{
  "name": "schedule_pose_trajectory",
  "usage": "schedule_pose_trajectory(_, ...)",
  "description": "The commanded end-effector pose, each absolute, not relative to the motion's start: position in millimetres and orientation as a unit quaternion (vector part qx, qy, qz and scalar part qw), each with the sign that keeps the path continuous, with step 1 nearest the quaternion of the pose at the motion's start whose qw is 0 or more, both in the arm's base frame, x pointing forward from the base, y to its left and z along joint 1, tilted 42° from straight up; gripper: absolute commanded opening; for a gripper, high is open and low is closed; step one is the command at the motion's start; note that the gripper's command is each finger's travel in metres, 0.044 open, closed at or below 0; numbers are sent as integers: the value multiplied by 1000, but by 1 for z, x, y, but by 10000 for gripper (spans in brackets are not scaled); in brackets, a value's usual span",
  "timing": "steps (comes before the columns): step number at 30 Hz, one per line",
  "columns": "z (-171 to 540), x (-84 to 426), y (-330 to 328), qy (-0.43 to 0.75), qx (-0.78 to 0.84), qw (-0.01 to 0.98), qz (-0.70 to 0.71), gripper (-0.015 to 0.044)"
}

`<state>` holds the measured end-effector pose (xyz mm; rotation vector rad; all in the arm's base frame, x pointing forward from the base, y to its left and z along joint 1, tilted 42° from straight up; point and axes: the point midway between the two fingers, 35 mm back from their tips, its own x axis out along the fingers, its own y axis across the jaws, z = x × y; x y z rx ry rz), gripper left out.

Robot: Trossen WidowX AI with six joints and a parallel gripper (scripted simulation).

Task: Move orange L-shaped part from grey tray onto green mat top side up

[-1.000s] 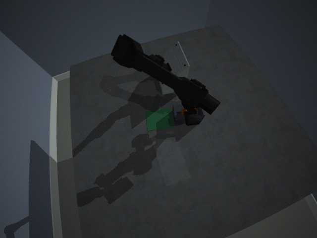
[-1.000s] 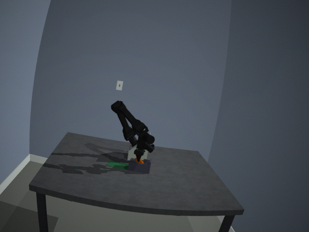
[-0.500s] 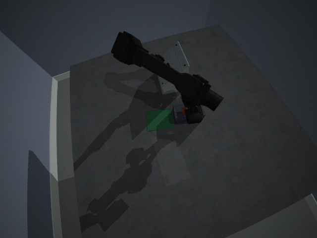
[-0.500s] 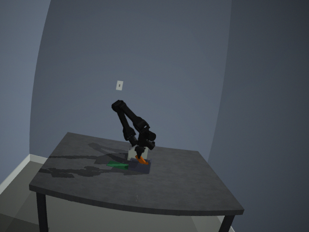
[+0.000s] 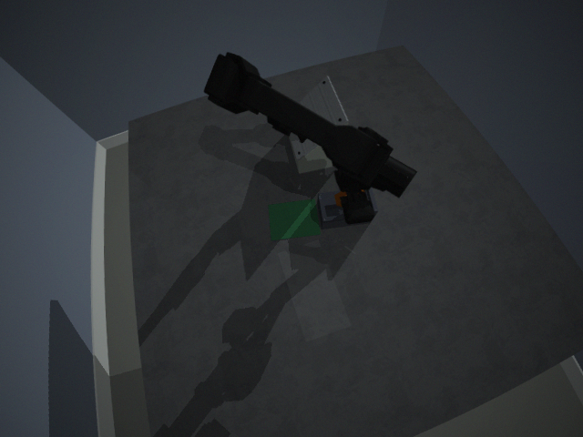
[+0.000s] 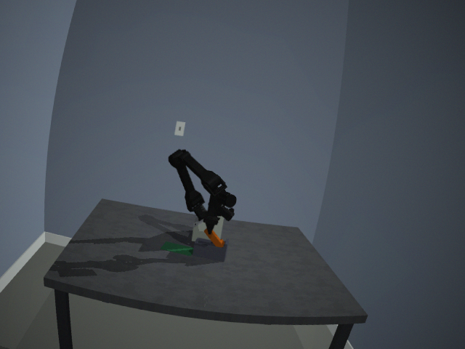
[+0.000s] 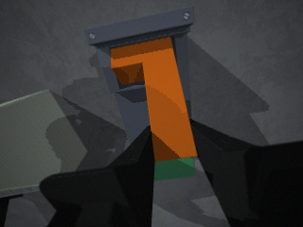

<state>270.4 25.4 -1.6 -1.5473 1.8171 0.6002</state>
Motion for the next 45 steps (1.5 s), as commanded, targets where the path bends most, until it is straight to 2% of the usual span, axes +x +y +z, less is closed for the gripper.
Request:
schedule_pose_trajectory(1,6,273,34,693,-591,343,231,0)
schedule_pose_trajectory(27,29,275,53,692,-591,343,232,0)
schedule_pose_trajectory(45,70,256,0,693,-591,341,231,0)
